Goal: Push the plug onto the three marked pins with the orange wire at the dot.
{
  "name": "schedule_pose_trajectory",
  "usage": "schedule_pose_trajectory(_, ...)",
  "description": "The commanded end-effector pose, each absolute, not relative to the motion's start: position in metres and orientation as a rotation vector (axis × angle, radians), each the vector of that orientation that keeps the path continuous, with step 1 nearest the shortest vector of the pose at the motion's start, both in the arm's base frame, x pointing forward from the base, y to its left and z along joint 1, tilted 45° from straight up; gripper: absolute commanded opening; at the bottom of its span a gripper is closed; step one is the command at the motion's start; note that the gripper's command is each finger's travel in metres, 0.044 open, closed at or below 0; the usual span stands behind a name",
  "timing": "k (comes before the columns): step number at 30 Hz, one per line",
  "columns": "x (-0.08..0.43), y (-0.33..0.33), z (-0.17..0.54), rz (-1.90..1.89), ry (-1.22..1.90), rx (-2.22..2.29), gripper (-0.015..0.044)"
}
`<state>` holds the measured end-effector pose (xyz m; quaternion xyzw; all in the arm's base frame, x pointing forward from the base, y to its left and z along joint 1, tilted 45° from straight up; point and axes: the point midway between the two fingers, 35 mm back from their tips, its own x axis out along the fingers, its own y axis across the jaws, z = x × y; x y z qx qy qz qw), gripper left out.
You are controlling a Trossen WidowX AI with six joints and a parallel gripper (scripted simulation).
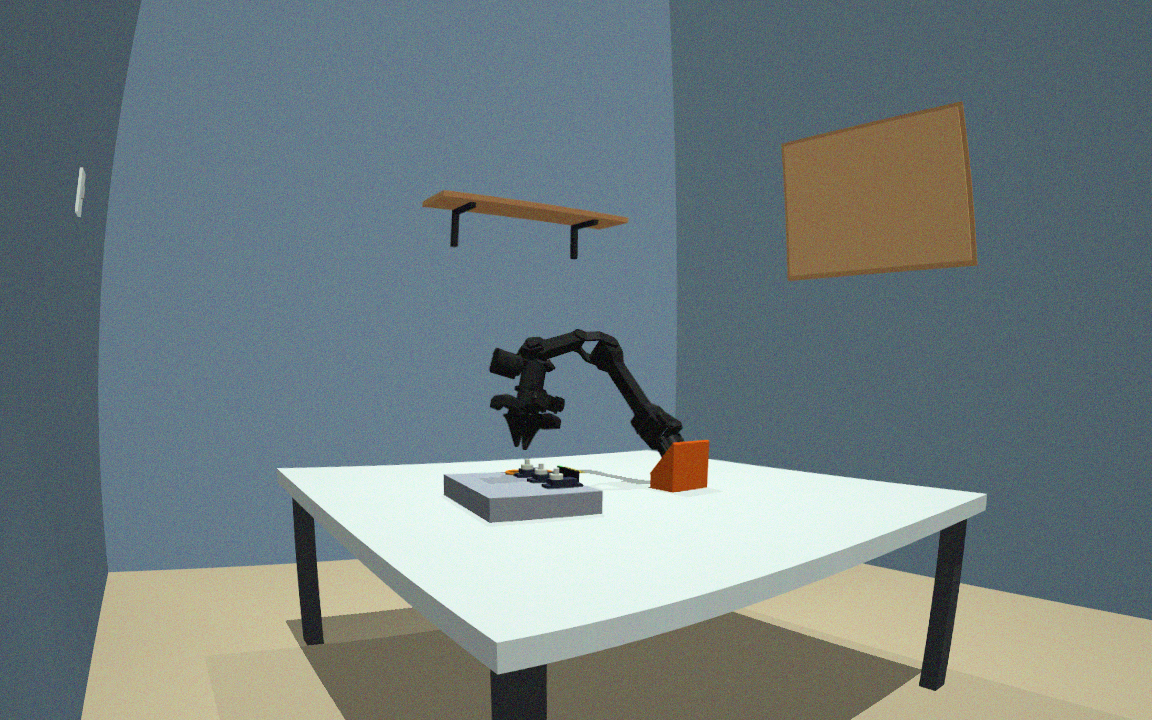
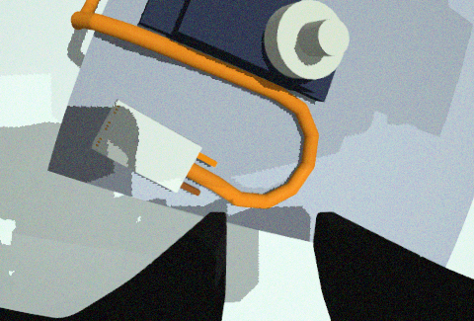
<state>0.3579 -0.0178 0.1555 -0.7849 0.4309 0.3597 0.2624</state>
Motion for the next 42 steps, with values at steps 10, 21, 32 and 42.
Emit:
schedule_pose_trajectory(10,0.354,-0.018,0.146,1.382,1.223,-2.369,0.0115)
schedule_pose_trajectory(21,0.351,-0.019,0.14,1.799,1.22,-2.52,0.0115)
schedule_pose_trajectory(32,0.35,-0.02,0.138,2.121,1.18,-2.583,0.0115)
schedule_pose_trajectory(42,0.352,-0.037,0.121,2.12,1.182,-2.583,0.0115)
